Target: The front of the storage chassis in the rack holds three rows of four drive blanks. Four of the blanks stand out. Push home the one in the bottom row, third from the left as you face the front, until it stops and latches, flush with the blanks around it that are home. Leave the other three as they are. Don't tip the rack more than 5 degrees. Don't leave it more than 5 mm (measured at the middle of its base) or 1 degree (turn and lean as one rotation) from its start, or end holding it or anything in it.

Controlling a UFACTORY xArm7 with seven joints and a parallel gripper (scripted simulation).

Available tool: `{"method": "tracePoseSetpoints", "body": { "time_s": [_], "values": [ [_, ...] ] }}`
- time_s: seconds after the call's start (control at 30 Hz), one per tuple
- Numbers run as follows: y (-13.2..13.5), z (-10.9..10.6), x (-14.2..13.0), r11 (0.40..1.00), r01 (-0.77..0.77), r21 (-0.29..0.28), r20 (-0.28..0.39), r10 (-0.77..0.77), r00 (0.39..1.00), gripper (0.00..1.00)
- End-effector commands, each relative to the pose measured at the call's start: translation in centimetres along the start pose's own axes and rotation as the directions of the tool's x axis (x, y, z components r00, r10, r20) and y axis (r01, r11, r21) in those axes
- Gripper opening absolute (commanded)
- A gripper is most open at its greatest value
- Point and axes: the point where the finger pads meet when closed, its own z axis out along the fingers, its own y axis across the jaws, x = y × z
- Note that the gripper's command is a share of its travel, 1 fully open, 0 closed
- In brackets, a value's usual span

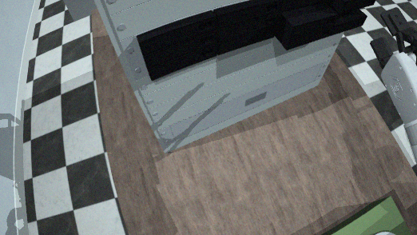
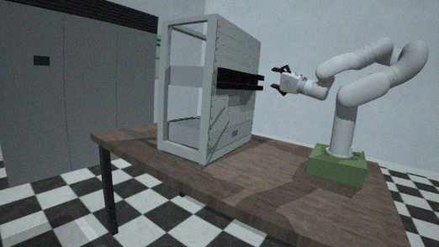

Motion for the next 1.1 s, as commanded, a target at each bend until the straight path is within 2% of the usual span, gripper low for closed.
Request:
{"method": "tracePoseSetpoints", "body": {
  "time_s": [0.0, 0.6, 1.07],
  "values": [
    [-0.1, -0.2, -1.7, 0.995, -0.096, -0.029, 0.040, 0.098, 0.994, 1.00],
    [-0.6, -1.5, -6.2, 0.944, -0.308, -0.118, 0.141, 0.322, 0.936, 1.00],
    [-0.9, -2.3, -8.1, 0.910, -0.382, -0.163, 0.179, 0.408, 0.895, 1.00]
  ]
}}
